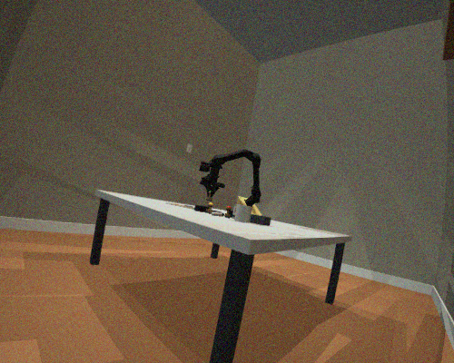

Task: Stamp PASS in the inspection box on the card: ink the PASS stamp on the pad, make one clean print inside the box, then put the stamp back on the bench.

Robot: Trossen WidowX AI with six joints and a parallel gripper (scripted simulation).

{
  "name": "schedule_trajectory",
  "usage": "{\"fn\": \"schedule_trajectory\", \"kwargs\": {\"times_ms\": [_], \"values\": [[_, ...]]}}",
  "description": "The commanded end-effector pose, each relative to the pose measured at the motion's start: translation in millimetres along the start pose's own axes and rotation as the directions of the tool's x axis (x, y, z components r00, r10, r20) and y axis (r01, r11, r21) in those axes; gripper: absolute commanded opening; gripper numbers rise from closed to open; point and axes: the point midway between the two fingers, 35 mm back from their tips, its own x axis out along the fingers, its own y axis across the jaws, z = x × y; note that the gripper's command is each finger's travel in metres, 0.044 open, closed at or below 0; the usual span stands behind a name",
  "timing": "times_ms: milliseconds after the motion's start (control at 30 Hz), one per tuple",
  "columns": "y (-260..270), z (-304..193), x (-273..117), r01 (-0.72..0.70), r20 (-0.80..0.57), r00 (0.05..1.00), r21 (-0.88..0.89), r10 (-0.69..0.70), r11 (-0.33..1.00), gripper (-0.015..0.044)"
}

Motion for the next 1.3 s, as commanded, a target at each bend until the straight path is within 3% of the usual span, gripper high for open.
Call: {"fn": "schedule_trajectory", "kwargs": {"times_ms": [0,300,1267], "values": [[6,-16,2,0.001,-0.005,1.0,-0.001,-0.001,1.0,0.0],[19,-43,5,-0.001,-0.006,1.0,0.0,0.001,1.0,0.0],[19,-43,22,0.0,-0.006,1.0,0.001,0.0,1.0,0.0]]}}
